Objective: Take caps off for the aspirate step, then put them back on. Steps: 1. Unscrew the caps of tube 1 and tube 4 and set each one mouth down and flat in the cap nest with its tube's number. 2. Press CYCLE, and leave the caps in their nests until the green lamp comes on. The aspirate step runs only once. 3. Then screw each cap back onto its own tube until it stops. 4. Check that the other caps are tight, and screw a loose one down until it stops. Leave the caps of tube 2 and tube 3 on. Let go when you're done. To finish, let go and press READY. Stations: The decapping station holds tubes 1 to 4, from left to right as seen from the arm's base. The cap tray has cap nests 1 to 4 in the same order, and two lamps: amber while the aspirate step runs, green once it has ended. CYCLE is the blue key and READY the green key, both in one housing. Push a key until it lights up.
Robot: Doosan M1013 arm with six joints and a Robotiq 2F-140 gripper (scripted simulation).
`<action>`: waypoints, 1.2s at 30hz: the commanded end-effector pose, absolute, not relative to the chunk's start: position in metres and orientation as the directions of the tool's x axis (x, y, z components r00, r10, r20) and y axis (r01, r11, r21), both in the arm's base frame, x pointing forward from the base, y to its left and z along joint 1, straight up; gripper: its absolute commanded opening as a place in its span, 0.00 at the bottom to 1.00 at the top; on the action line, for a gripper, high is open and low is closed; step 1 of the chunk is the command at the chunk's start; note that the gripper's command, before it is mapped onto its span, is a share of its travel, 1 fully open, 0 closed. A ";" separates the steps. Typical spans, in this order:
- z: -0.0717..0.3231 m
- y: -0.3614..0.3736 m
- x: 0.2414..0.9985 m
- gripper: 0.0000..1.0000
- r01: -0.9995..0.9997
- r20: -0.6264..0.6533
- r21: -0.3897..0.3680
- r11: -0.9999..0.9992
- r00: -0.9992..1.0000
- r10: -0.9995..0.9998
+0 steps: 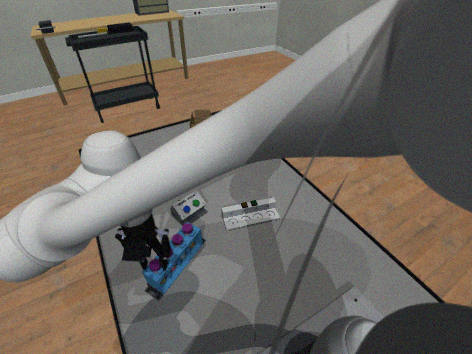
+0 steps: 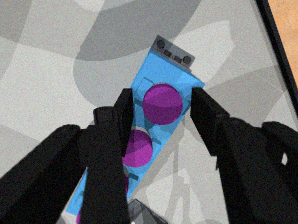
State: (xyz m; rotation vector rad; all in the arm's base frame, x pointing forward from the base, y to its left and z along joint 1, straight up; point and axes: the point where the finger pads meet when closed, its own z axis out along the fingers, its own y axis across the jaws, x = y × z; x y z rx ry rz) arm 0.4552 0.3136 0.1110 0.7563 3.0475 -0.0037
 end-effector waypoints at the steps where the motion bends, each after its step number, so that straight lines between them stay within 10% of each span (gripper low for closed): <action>1: 0.112 0.314 0.456 0.41 0.467 -0.002 -0.001 0.884 -0.884 0.467; 35: 0.112 0.314 0.456 0.41 0.999 -0.001 0.001 0.038 -0.038 0.999; 36: 0.112 0.314 0.456 0.30 0.999 -0.001 0.001 0.038 -0.038 0.999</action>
